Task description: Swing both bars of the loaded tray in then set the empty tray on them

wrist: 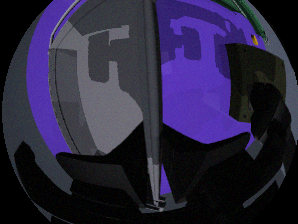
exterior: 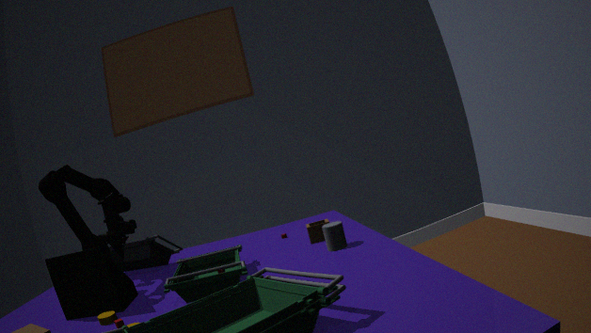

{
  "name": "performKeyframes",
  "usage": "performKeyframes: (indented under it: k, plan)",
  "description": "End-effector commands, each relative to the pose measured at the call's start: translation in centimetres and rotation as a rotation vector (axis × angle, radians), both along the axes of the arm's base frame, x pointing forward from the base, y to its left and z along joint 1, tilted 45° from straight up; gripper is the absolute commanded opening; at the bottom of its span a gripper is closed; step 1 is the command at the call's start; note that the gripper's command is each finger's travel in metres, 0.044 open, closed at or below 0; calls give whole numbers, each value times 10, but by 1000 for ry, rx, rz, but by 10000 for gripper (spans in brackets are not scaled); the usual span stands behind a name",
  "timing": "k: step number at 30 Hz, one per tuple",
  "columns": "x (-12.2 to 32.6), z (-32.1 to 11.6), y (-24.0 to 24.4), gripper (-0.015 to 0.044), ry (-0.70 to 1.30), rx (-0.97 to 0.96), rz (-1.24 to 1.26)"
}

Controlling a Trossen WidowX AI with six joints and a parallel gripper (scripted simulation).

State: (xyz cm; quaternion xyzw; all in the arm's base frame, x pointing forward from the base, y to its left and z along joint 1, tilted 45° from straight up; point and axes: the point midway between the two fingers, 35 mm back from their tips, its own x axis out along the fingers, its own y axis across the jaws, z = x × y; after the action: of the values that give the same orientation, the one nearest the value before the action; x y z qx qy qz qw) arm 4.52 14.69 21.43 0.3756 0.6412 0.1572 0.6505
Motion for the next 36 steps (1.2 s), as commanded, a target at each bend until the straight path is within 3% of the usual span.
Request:
performKeyframes:
  k: [1,8,36]
  plan:
    - [-1,10,-1,0,-18,32,4]
    - [-1,17,-2,0,-19,31,3]
    - [-3,119,-23,0,-30,31,-6]
